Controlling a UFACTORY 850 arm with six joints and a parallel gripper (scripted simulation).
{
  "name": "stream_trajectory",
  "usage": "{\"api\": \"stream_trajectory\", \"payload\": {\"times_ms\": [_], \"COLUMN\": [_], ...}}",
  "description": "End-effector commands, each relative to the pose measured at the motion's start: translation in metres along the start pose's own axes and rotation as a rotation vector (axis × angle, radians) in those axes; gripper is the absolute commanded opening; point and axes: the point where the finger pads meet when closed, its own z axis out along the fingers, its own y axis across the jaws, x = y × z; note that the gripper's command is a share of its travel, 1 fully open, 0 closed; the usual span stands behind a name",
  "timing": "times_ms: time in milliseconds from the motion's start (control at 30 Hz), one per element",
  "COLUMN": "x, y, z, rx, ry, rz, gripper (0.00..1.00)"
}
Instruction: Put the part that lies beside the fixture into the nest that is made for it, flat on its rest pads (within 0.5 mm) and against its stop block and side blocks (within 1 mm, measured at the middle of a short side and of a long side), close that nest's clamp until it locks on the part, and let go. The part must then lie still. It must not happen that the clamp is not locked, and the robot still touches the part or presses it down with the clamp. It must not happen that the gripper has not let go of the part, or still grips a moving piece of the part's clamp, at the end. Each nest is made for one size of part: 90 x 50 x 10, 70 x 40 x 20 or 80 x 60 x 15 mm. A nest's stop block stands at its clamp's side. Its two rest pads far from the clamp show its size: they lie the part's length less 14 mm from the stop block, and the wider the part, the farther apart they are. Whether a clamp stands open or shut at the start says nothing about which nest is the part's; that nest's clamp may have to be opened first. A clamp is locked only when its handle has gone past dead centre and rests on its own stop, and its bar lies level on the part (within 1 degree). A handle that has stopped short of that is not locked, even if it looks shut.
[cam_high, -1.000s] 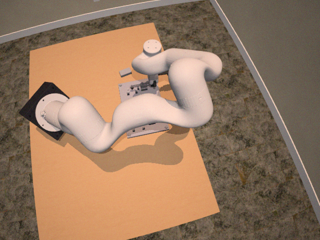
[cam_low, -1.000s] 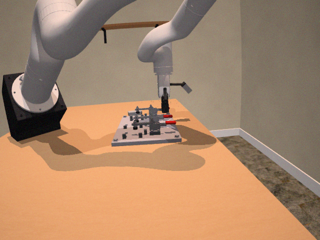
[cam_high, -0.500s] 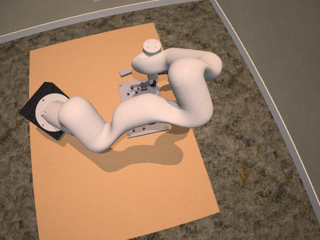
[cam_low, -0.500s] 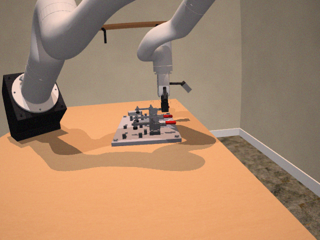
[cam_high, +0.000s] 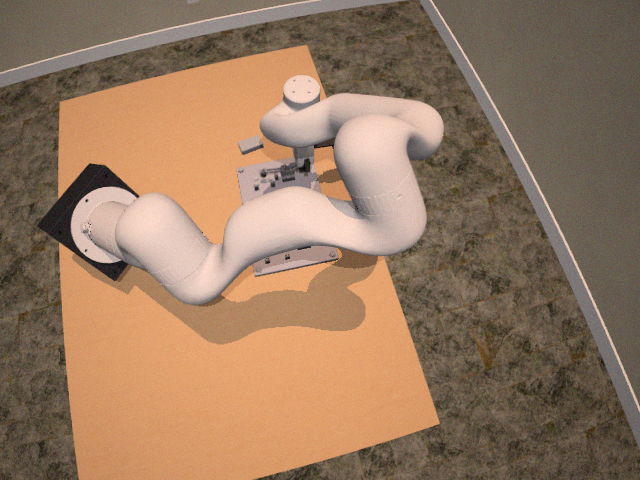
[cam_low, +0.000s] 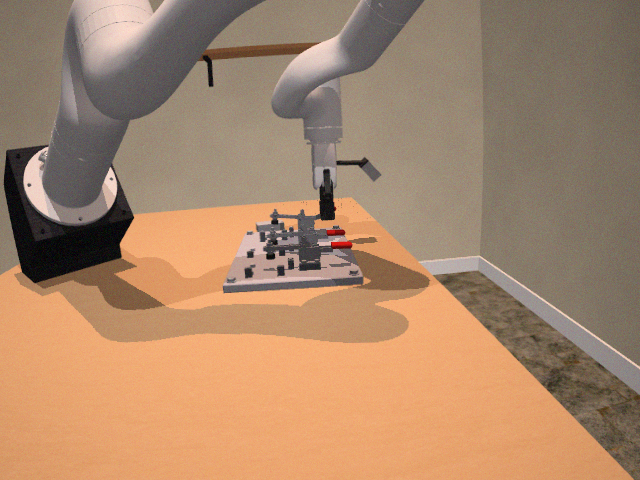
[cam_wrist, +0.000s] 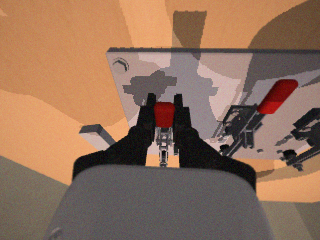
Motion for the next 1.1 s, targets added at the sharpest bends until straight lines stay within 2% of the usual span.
{"api": "stream_trajectory", "payload": {"times_ms": [0, 1067], "x": [-0.002, -0.031], "y": [0.000, 0.000], "z": [-0.004, -0.019], "rx": [0.001, 0.001], "ry": [0.000, 0.000], "rz": [0.000, 0.000], "gripper": [0.00, 0.00]}}
